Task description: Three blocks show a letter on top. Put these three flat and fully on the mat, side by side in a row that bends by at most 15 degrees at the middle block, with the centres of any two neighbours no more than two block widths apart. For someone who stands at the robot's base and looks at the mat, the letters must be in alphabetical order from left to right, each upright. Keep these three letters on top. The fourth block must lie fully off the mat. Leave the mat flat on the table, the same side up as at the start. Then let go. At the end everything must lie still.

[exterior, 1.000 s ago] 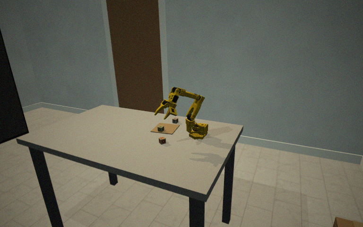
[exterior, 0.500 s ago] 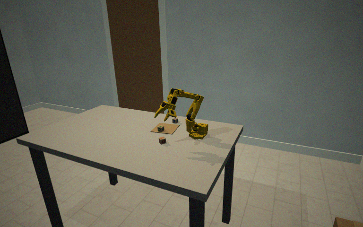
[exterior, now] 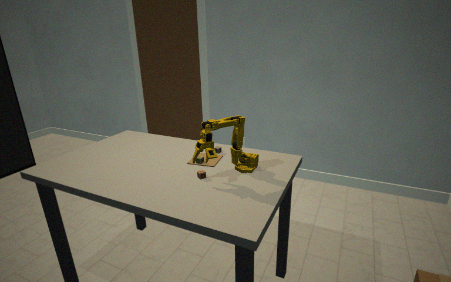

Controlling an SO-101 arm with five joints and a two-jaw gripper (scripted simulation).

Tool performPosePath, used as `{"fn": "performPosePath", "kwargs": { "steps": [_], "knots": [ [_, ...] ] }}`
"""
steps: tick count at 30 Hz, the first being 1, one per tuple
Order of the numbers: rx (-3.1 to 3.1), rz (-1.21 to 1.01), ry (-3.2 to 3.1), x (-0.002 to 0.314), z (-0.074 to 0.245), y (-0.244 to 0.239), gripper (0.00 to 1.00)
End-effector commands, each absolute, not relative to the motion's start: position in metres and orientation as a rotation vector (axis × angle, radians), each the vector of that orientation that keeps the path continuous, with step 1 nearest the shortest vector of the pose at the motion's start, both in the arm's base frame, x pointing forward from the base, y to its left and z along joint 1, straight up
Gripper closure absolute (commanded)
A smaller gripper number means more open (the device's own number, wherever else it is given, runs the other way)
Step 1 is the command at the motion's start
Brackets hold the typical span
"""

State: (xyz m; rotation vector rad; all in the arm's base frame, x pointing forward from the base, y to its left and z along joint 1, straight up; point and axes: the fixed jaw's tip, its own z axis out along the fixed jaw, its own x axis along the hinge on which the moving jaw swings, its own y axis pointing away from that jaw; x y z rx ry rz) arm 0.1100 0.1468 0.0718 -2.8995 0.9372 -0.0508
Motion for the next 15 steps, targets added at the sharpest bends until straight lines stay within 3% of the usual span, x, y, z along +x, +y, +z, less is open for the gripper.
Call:
{"fn": "performPosePath", "kwargs": {
  "steps": [1,15],
  "knots": [
    [-2.86,-0.07,0.924,0.1164,0.0772,0.1539,0.65],
    [-2.876,-0.062,0.929,0.1159,0.0743,0.1532,0.65]
  ]
}}
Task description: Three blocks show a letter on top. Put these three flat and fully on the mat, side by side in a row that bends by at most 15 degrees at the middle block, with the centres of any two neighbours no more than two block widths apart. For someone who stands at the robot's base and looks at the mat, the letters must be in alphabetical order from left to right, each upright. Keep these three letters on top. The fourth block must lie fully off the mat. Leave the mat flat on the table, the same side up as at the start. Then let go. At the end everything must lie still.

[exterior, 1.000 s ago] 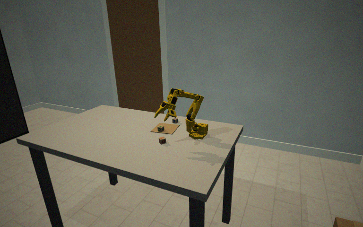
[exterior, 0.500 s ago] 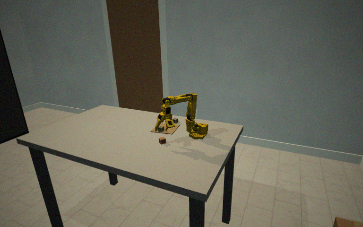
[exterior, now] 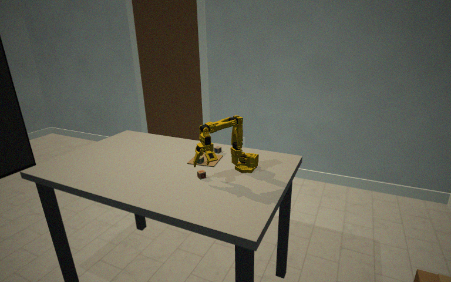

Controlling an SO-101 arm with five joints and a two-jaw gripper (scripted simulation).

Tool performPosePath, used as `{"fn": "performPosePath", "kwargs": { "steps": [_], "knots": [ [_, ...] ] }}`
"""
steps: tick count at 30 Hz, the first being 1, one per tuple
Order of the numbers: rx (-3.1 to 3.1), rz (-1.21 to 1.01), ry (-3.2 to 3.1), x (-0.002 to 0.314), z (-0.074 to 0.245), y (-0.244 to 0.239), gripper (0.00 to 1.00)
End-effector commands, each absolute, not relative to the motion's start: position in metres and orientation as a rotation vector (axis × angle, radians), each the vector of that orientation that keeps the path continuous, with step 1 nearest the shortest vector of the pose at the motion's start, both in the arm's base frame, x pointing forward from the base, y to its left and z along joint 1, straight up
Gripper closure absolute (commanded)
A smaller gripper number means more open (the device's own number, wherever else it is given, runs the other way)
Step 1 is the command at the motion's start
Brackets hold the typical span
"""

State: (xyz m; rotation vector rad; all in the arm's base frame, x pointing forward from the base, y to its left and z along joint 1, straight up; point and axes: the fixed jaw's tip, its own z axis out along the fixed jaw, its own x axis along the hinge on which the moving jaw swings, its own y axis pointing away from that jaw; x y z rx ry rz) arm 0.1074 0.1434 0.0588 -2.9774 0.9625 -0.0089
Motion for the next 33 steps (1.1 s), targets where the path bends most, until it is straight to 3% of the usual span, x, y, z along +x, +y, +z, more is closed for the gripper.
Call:
{"fn": "performPosePath", "kwargs": {
  "steps": [1,33],
  "knots": [
    [-2.876,-0.062,0.929,0.1159,0.0743,0.1532,0.65],
    [-2.893,-0.056,0.932,0.118,0.0709,0.1517,0.65]
  ]
}}
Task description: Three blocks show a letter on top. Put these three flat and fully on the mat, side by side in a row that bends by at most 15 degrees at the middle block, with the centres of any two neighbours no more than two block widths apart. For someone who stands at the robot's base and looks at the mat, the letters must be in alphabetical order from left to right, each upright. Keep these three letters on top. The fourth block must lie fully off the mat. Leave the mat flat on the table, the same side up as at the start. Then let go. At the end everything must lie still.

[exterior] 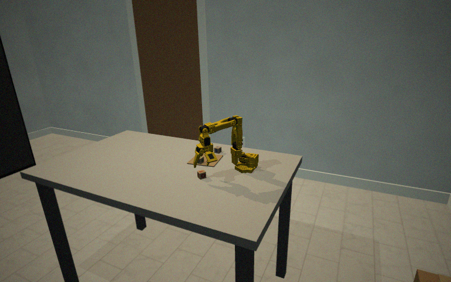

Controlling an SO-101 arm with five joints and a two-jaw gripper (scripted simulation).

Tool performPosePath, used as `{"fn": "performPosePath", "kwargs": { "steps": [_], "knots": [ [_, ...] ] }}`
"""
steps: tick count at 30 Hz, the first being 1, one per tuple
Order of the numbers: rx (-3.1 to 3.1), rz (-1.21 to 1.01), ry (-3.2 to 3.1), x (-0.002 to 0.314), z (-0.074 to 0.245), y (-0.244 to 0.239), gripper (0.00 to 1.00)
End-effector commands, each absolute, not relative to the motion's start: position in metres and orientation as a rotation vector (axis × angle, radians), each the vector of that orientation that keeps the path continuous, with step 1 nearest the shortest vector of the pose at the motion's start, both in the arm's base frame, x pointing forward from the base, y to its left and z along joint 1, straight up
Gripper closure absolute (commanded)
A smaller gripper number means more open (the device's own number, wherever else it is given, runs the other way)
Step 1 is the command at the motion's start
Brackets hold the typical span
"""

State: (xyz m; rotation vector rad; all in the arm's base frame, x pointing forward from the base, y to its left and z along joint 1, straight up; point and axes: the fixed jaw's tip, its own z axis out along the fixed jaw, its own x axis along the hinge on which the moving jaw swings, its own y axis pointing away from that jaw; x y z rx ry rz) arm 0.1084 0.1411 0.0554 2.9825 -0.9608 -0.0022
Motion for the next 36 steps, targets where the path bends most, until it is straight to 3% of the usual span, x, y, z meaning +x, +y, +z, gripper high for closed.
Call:
{"fn": "performPosePath", "kwargs": {
  "steps": [1,36],
  "knots": [
    [3.087,0.06,-0.994,0.118,0.07,0.152,0.65],
    [3.087,0.06,-0.994,0.12,0.032,0.155,0.65]
  ]
}}
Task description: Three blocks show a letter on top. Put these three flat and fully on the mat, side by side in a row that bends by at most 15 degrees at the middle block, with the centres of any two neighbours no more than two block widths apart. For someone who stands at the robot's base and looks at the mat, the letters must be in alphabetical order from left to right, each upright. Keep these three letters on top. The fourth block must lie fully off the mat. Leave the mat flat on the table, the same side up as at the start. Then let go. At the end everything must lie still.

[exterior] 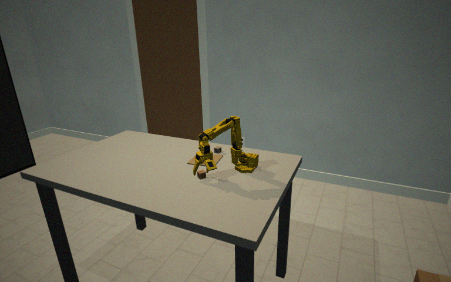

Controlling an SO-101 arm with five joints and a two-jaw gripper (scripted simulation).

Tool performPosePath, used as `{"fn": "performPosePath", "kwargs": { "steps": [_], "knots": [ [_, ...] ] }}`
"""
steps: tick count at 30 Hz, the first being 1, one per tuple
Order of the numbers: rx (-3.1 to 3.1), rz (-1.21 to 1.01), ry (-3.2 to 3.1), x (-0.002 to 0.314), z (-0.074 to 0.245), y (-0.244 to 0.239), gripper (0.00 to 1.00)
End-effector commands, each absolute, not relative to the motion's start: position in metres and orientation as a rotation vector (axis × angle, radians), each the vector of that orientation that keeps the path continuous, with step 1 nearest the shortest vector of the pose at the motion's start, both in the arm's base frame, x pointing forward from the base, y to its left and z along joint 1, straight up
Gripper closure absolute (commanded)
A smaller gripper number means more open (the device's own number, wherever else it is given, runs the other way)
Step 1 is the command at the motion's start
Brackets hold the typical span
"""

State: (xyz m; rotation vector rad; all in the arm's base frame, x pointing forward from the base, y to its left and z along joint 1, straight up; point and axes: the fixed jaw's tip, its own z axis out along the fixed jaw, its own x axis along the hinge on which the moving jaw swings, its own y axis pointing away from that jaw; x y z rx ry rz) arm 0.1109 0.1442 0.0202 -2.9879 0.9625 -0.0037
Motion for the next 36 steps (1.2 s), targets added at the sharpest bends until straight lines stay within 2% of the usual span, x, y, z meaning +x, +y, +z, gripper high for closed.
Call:
{"fn": "performPosePath", "kwargs": {
  "steps": [1,18,36],
  "knots": [
    [-2.893,-0.056,0.932,0.1204,0.032,0.1547,0.65],
    [-2.893,-0.056,0.932,0.1207,0.0313,0.1552,0.66],
    [-2.893,-0.056,0.932,0.1242,0.0317,0.16,0.77]
  ]
}}
